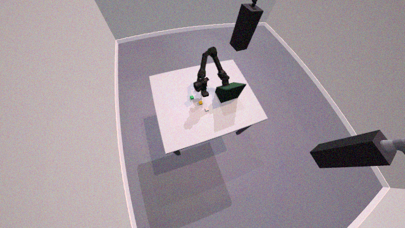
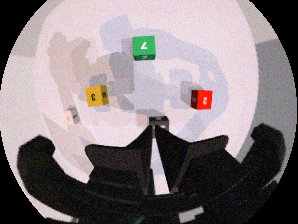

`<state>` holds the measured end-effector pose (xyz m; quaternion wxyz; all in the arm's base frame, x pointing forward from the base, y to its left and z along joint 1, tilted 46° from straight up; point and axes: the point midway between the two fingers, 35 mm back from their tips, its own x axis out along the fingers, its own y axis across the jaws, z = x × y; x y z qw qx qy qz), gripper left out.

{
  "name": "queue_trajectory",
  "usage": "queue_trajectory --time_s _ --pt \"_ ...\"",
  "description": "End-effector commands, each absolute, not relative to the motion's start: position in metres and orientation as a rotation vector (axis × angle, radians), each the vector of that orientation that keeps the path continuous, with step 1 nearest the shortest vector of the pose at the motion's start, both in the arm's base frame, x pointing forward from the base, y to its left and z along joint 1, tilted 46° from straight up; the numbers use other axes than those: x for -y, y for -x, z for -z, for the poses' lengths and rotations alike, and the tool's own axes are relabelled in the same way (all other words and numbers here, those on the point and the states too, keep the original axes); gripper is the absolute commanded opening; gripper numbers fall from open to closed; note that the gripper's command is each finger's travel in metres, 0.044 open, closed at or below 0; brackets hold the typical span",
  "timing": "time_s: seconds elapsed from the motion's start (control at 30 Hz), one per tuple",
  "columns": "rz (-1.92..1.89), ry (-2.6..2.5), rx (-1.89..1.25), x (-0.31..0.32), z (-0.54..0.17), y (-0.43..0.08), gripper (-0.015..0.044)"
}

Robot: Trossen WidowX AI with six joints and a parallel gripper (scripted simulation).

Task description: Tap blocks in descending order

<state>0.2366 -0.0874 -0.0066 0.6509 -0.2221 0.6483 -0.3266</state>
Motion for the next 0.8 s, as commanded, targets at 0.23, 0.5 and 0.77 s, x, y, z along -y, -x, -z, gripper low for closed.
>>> queue_trajectory --time_s 0.23,0.5,0.77 --pt "0.742 0.517 -1.481 0.099 0.018 -0.231 0.002" --pt "0.74 0.515 -1.481 0.079 -0.002 -0.234 0.002" --pt "0.734 0.511 -1.483 0.047 -0.029 -0.24 0.002"
